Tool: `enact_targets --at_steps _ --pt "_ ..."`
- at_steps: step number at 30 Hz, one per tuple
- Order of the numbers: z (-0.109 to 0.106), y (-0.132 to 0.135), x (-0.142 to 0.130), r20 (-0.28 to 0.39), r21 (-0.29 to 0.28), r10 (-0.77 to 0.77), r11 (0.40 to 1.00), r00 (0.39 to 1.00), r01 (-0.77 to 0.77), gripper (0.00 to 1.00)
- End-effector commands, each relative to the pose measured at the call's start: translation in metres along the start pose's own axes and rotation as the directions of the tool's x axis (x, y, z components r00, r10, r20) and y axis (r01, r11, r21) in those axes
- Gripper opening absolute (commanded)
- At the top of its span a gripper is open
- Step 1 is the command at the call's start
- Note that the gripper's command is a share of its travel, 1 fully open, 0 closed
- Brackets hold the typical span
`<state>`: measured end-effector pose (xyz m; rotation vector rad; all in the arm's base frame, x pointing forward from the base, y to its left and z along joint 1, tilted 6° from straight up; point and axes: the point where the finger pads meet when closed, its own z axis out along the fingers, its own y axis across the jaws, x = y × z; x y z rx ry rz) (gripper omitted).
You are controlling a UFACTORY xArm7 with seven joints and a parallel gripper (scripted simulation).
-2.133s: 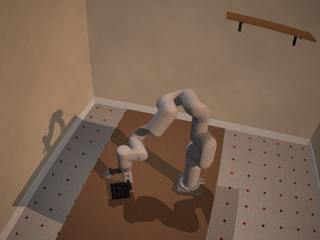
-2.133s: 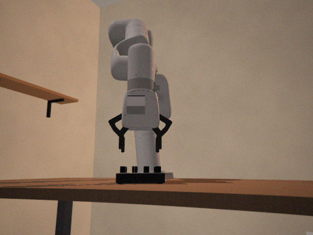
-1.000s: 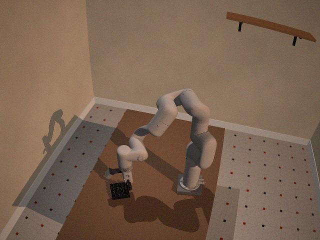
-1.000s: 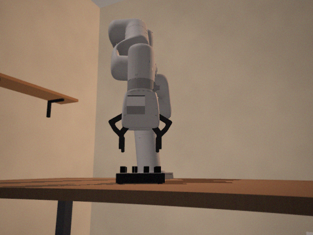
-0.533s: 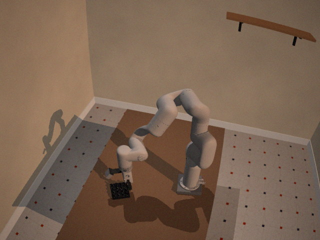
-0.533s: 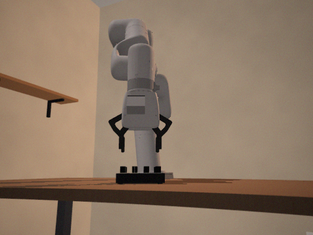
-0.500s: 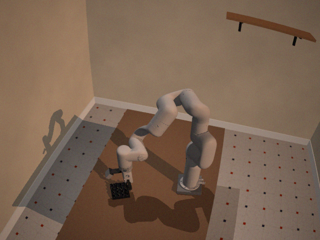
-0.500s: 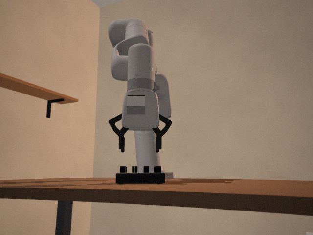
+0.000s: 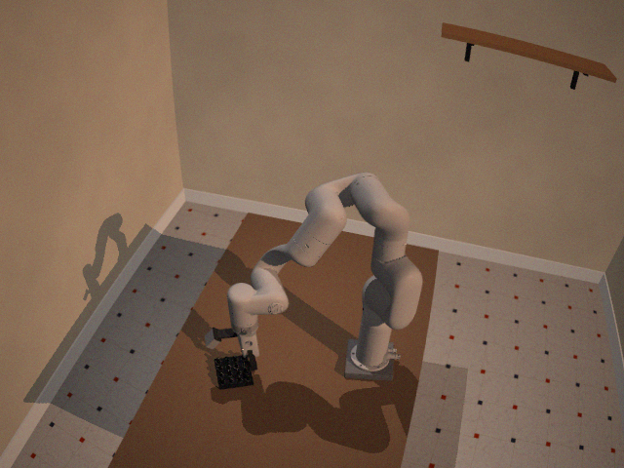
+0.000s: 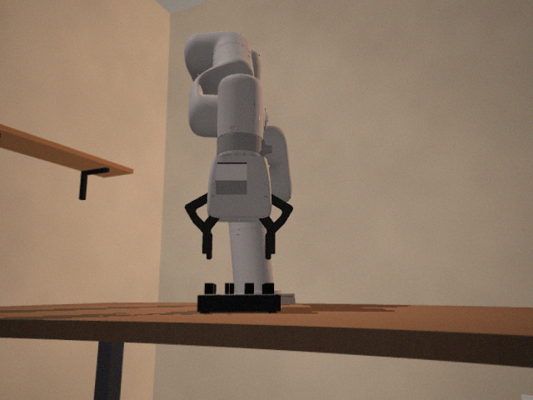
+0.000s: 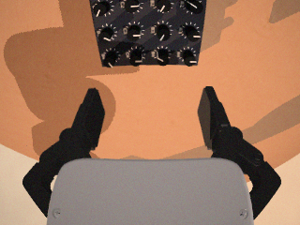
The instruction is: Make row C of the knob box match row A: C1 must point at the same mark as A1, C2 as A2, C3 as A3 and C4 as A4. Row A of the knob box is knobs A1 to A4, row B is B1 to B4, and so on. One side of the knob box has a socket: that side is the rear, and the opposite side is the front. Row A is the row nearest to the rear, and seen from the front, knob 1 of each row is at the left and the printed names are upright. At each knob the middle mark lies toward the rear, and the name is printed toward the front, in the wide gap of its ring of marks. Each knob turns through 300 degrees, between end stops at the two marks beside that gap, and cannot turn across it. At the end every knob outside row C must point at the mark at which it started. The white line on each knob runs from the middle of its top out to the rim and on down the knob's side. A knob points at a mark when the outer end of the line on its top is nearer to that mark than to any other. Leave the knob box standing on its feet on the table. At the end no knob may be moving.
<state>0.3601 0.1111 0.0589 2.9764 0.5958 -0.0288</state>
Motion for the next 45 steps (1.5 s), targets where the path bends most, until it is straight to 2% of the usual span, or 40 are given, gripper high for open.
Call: enact_targets --at_steps 1,24,29,38,40,41,45 --pt "-0.001 0.0 0.001 -0.004 0.0 0.0 1.0 1.0 0.0 1.0" --pt "-0.001 0.0 0.002 -0.004 0.0 -0.014 1.0 1.0 0.014 1.0" --pt "-0.003 -0.001 0.009 -0.003 -0.002 -0.138 0.99 0.99 0.138 1.0" --pt "-0.006 -0.002 0.022 -0.001 -0.006 -0.374 0.928 0.928 0.374 1.0" --pt "-0.006 -0.002 0.022 -0.001 -0.006 -0.374 0.928 0.928 0.374 1.0" --pt "-0.007 -0.002 0.025 -0.001 -0.006 -0.438 0.899 0.899 0.438 1.0" --pt "-0.008 -0.003 0.03 0.0 -0.007 -0.521 0.854 0.854 0.521 1.0"
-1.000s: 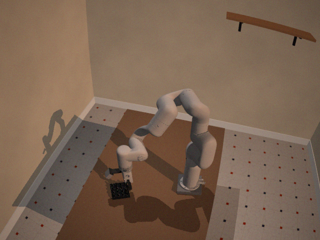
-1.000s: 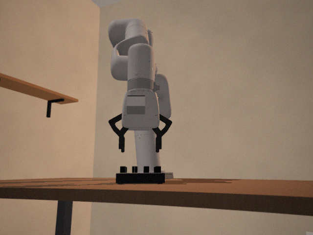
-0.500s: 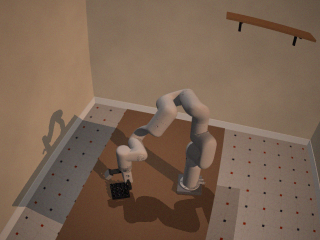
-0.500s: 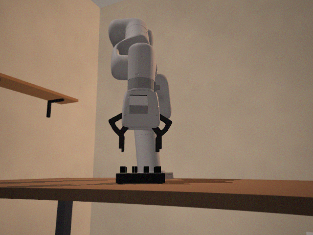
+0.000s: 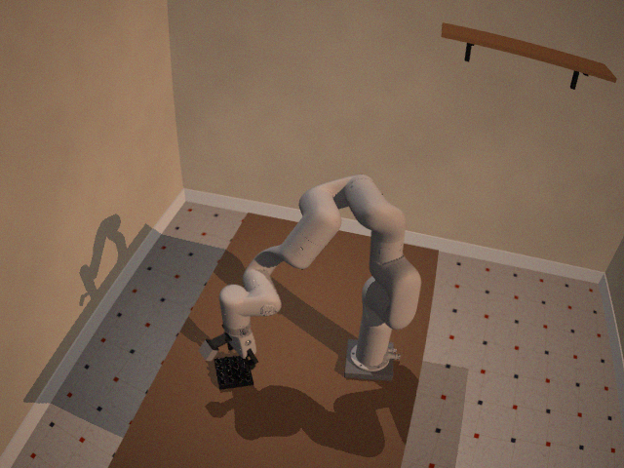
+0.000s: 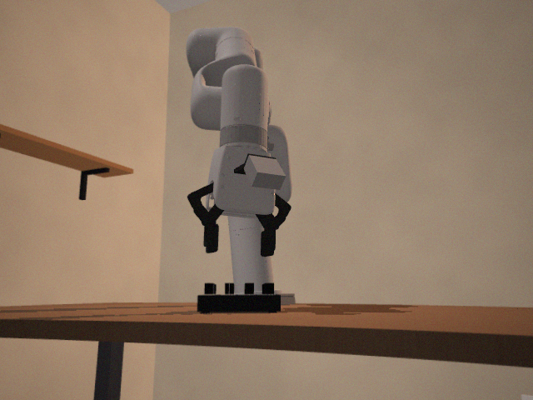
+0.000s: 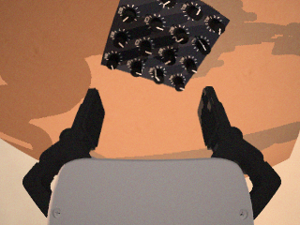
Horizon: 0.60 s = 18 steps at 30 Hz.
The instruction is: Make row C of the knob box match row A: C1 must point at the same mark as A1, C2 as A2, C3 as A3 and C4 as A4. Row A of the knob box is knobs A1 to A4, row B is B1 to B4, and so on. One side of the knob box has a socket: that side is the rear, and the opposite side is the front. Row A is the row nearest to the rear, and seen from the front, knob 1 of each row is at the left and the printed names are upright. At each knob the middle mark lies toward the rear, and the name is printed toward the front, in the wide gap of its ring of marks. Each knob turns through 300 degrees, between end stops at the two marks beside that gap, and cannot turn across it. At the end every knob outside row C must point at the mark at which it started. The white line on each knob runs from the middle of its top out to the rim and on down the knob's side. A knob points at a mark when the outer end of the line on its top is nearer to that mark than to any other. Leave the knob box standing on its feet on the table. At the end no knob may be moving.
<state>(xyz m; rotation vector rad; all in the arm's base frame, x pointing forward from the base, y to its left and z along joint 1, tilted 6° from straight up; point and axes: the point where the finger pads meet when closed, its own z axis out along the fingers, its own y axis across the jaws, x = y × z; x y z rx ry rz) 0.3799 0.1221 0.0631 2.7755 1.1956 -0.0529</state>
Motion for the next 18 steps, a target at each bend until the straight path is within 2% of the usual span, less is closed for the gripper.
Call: enact_targets --at_steps 1,10,12,13,18 --pt "-0.003 0.003 0.009 -0.005 0.012 -0.155 0.988 0.988 0.155 1.0" --pt "-0.006 0.006 0.021 -0.007 0.01 -0.376 0.926 0.926 0.376 1.0" --pt "-0.006 0.006 0.021 -0.007 0.01 -0.376 0.926 0.926 0.376 1.0" --pt "-0.006 0.007 0.024 -0.007 0.009 -0.445 0.895 0.895 0.445 1.0" --pt "-0.008 0.009 0.03 -0.009 0.008 -0.545 0.838 0.838 0.545 1.0"
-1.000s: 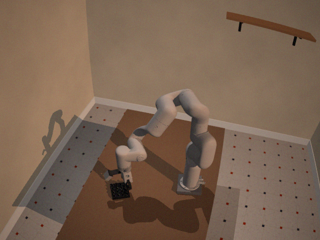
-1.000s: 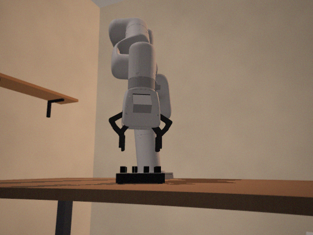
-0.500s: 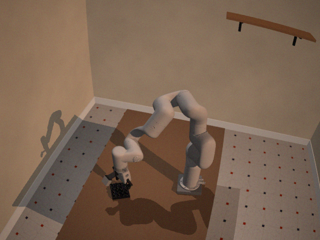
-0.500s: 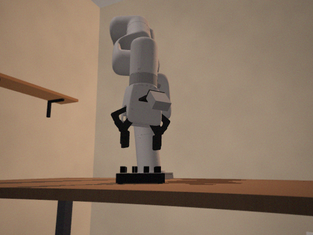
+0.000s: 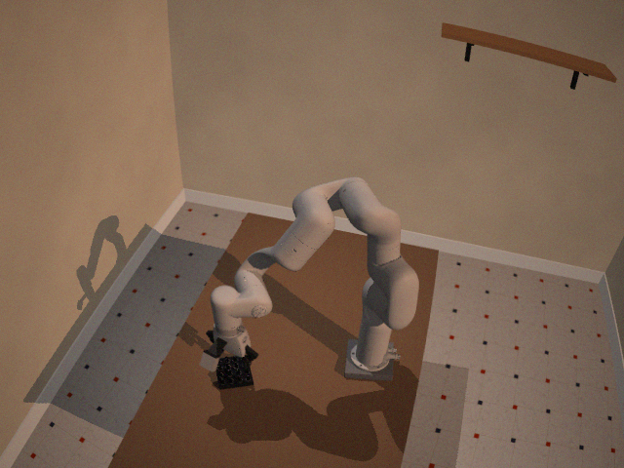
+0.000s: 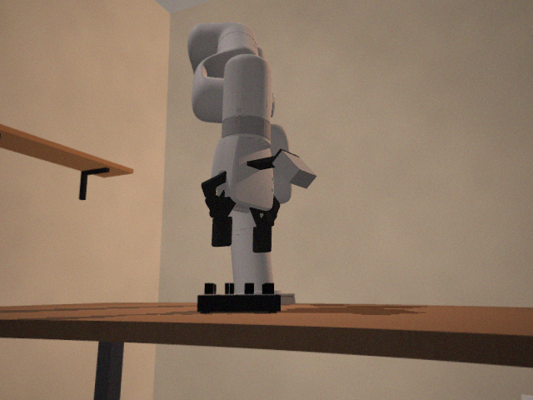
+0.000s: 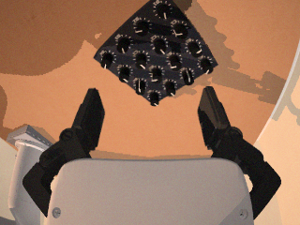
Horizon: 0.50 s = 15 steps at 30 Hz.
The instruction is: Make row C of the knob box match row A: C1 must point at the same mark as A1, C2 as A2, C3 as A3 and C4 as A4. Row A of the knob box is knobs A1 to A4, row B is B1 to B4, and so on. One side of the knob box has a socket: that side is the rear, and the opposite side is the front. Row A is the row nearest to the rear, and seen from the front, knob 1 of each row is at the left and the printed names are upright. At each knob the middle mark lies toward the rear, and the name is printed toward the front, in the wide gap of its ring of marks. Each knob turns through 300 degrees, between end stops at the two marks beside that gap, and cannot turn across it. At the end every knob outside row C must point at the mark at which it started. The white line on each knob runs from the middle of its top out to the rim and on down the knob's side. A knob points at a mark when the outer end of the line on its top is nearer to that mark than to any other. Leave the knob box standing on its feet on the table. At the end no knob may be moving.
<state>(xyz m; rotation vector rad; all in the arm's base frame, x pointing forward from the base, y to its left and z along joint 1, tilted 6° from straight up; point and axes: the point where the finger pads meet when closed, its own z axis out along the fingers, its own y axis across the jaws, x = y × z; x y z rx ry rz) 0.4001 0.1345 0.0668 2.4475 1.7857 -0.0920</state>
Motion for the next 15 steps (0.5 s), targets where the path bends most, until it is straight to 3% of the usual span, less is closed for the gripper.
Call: enact_targets --at_steps 1,11,15 --pt "-0.003 0.006 0.007 -0.01 0.01 -0.155 0.988 0.988 0.155 1.0" --pt "-0.005 0.013 0.015 -0.013 0.007 -0.352 0.936 0.936 0.352 1.0" --pt "-0.007 0.018 0.021 -0.015 0.006 -0.479 0.878 0.877 0.479 1.0"
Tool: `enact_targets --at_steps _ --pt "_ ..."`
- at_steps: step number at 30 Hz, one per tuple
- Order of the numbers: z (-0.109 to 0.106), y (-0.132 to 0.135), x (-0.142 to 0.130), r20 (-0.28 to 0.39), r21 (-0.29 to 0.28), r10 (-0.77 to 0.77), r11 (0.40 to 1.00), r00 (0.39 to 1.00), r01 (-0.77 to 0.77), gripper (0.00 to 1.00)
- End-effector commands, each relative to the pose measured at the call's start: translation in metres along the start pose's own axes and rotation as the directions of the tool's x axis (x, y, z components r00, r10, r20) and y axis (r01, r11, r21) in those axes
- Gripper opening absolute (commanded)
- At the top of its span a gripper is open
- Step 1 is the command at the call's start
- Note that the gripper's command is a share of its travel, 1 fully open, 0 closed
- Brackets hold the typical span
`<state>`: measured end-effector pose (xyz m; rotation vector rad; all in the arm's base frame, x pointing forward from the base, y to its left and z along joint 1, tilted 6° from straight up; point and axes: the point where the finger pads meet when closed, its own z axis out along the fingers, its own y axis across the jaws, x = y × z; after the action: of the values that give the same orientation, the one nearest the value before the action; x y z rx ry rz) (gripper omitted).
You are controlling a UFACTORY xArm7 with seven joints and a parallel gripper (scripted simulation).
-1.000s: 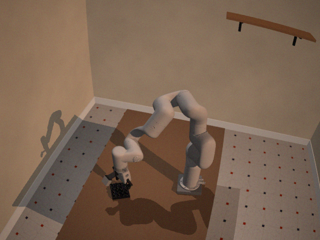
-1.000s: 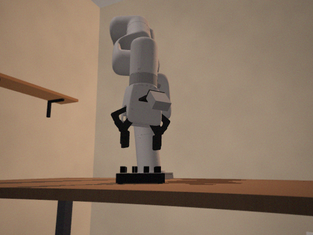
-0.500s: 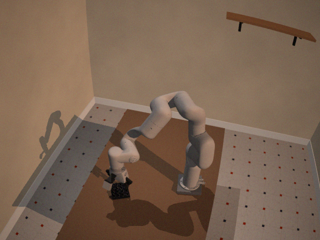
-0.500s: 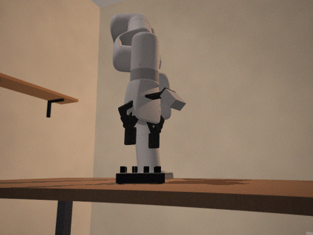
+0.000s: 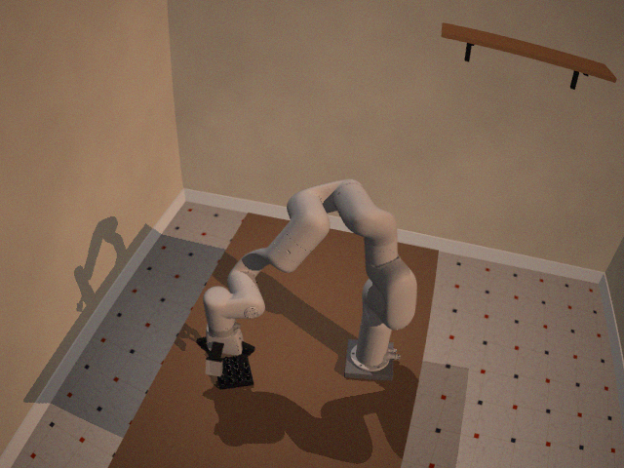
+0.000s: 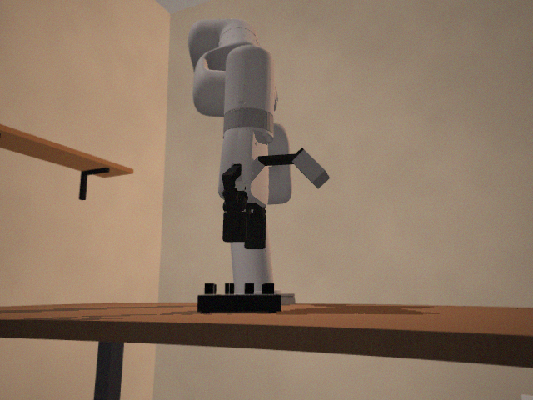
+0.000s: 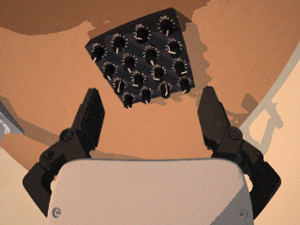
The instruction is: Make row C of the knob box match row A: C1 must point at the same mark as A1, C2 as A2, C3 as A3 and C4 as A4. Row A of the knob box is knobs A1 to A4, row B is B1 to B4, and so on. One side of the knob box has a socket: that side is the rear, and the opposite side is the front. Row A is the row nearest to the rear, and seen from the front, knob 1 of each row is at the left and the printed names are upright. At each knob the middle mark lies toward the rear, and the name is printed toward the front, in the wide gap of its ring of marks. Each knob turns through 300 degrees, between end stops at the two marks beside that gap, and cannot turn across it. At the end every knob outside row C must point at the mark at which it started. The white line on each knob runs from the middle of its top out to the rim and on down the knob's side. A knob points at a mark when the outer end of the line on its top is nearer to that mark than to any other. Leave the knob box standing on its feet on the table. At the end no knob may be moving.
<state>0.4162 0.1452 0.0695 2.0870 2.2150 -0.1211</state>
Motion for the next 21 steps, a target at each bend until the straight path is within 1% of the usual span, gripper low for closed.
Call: enact_targets --at_steps 1,6,11,13,17,21 --pt "-0.003 0.008 0.004 -0.014 0.005 -0.155 0.988 0.988 0.155 1.0" --pt "-0.004 0.014 0.008 -0.015 0.003 -0.28 0.96 0.96 0.28 1.0" --pt "-0.006 0.02 0.011 -0.017 0.0 -0.4 0.916 0.916 0.4 1.0" --pt "-0.006 0.02 0.011 -0.017 0.0 -0.4 0.916 0.916 0.4 1.0" --pt "-0.007 0.025 0.015 -0.019 -0.003 -0.52 0.854 0.854 0.52 1.0" --pt "-0.007 0.027 0.016 -0.019 -0.004 -0.556 0.831 0.831 0.556 1.0"
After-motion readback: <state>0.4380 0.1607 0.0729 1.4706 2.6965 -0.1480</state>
